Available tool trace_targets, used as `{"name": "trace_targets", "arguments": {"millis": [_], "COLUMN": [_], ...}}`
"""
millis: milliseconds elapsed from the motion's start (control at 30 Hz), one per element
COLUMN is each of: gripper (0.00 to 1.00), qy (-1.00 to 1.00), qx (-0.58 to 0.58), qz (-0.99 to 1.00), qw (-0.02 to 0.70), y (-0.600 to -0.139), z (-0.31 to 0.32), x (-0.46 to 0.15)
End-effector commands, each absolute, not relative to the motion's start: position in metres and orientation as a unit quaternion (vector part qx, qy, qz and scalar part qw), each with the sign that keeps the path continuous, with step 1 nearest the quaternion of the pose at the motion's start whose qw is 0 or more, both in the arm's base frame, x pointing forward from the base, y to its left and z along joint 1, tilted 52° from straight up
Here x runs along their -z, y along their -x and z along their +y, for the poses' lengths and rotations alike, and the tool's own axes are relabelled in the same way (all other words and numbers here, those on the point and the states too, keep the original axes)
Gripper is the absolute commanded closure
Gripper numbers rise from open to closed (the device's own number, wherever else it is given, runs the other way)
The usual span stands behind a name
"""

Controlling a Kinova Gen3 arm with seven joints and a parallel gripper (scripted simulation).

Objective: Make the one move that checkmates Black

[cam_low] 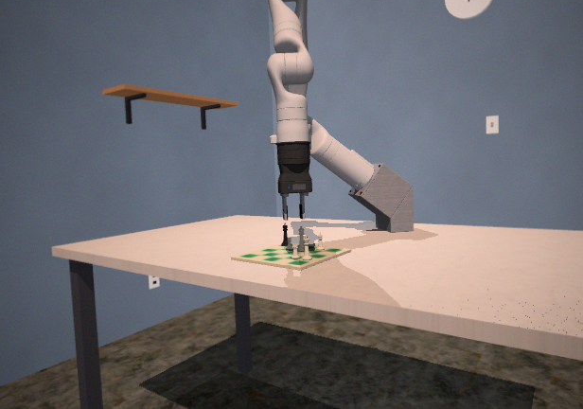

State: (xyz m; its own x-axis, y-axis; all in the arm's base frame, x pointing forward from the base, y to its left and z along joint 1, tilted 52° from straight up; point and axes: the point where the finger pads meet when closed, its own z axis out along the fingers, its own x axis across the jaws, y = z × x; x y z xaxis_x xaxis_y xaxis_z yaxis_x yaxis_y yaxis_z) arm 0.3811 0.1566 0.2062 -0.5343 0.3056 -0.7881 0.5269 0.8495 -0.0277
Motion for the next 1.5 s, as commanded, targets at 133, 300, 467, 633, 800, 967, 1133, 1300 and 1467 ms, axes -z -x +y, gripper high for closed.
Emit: {"name": "trace_targets", "arguments": {"millis": [133, 300, 467, 633, 800, 967, 1133, 1300, 1467], "gripper": [0.27, 0.27, 0.27, 0.27, 0.27, 0.27, 0.27, 0.27, 0.27], "qy": [-0.24, -0.24, -0.24, -0.24, -0.24, -0.24, -0.24, -0.24, -0.24], "qx": [0.132, 0.132, 0.132, 0.132, 0.132, 0.132, 0.132, 0.132, 0.132], "qz": [0.866, 0.866, 0.866, 0.866, 0.866, 0.866, 0.866, 0.866, 0.866], "qw": [0.419, 0.419, 0.419, 0.419, 0.419, 0.419, 0.419, 0.419, 0.419], "y": [-0.381, -0.381, -0.381, -0.382, -0.385, -0.387, -0.391, -0.396, -0.4], "z": [0.157, 0.157, 0.157, 0.156, 0.155, 0.154, 0.151, 0.148, 0.145], "x": [-0.206, -0.206, -0.206, -0.205, -0.203, -0.201, -0.197, -0.193, -0.189]}}
